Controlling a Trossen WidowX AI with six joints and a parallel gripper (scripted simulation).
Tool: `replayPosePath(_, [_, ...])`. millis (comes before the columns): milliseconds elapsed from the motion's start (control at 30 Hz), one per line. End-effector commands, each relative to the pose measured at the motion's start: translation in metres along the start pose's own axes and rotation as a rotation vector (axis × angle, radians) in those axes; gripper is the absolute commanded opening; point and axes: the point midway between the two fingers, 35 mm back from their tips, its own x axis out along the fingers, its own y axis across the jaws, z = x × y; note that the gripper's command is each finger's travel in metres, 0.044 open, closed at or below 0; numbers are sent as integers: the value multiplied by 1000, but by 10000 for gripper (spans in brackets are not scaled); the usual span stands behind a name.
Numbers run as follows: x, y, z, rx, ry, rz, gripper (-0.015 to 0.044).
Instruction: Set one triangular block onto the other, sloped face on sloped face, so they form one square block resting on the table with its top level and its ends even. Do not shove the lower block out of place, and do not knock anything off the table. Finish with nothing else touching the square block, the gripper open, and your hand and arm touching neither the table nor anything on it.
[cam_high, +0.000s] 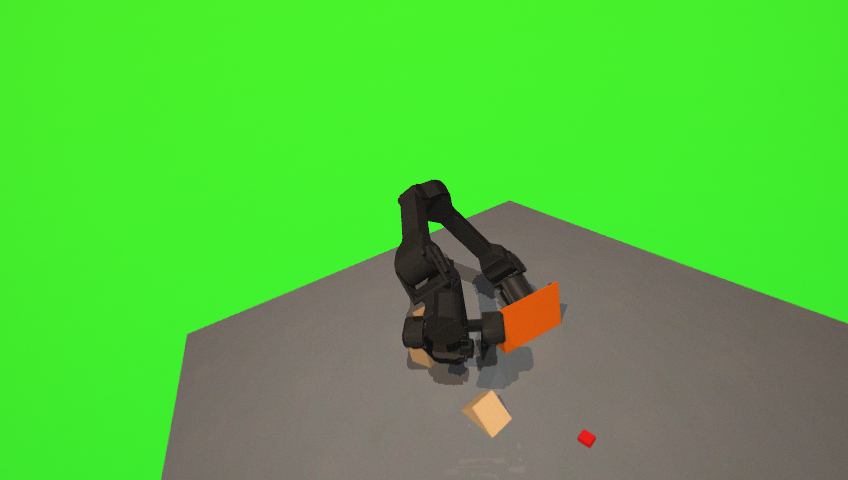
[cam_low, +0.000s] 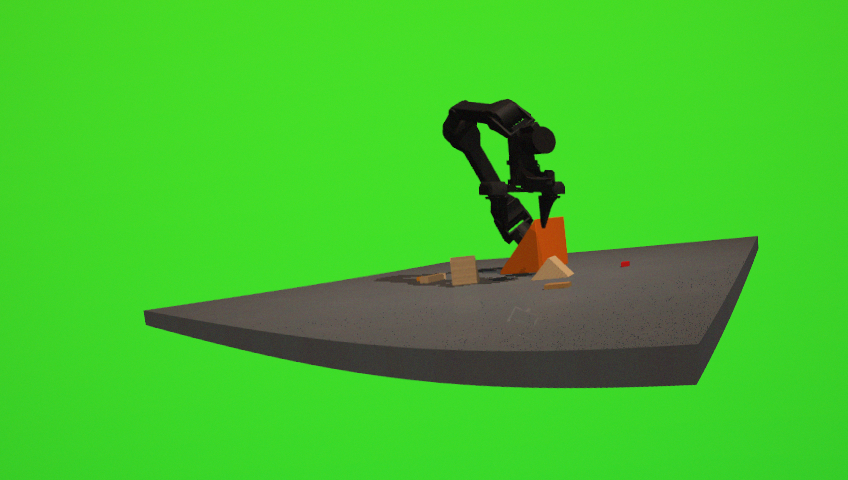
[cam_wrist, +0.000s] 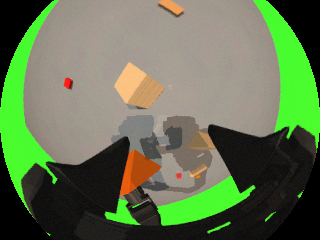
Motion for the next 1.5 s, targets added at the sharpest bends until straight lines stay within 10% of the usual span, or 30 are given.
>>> replayPosePath(0, [26,-11,-14,1073,10,459,440])
replayPosePath(600, [38,-33,-24,2157,368,1026,440])
replayPosePath(1467, [45,-28,-15,2169,376,1032,440])
